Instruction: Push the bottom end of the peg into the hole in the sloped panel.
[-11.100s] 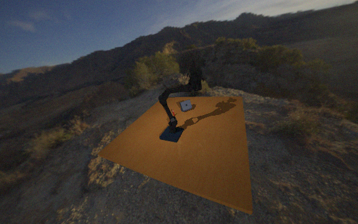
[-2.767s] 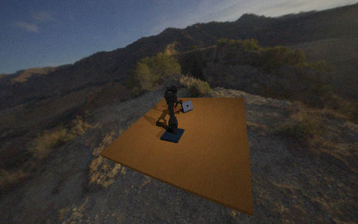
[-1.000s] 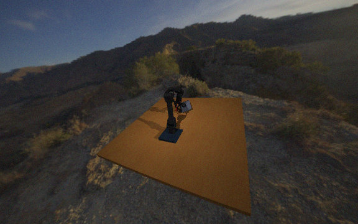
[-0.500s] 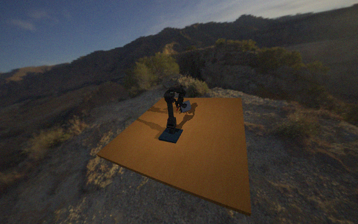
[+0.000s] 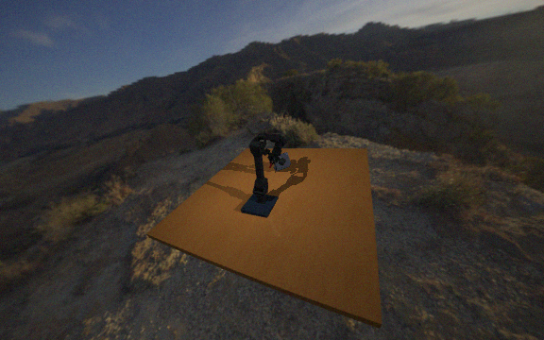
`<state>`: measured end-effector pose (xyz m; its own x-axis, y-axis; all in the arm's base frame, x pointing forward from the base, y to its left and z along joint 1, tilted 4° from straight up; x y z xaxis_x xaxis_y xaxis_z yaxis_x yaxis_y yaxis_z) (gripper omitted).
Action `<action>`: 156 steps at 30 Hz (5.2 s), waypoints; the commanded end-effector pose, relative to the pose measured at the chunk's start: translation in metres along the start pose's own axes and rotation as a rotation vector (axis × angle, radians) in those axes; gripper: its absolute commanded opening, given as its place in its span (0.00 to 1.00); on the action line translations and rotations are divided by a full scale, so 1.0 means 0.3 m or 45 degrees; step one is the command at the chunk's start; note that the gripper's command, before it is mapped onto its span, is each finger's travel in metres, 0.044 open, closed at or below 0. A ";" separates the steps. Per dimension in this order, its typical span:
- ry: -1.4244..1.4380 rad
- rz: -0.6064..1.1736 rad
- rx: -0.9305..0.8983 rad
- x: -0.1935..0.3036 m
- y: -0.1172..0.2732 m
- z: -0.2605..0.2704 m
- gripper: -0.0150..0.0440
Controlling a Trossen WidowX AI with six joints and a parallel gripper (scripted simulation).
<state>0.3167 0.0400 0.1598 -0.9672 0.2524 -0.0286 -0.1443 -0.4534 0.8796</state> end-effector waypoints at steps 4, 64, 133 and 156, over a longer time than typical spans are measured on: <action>-0.055 -0.010 -0.046 -0.002 0.004 -0.027 0.25; -0.377 -0.202 -0.410 -0.046 0.114 -0.210 0.25; -0.612 -0.454 -0.762 -0.052 0.225 -0.382 0.25; -0.630 -0.485 -0.797 -0.094 0.180 -0.361 0.25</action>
<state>0.3130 -0.0871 0.1610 -0.6525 0.7557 0.0561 -0.6674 -0.6082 0.4297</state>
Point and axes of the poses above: the point midway between the two fingers, 35 mm back from their tips, its own y axis back along the fingers, its own z axis across the jaws, x = y × z, the point moved 3 cm from there along y, back along the fingers, and after that the axes turned 11 degrees about -y, right-handed, at the moved point
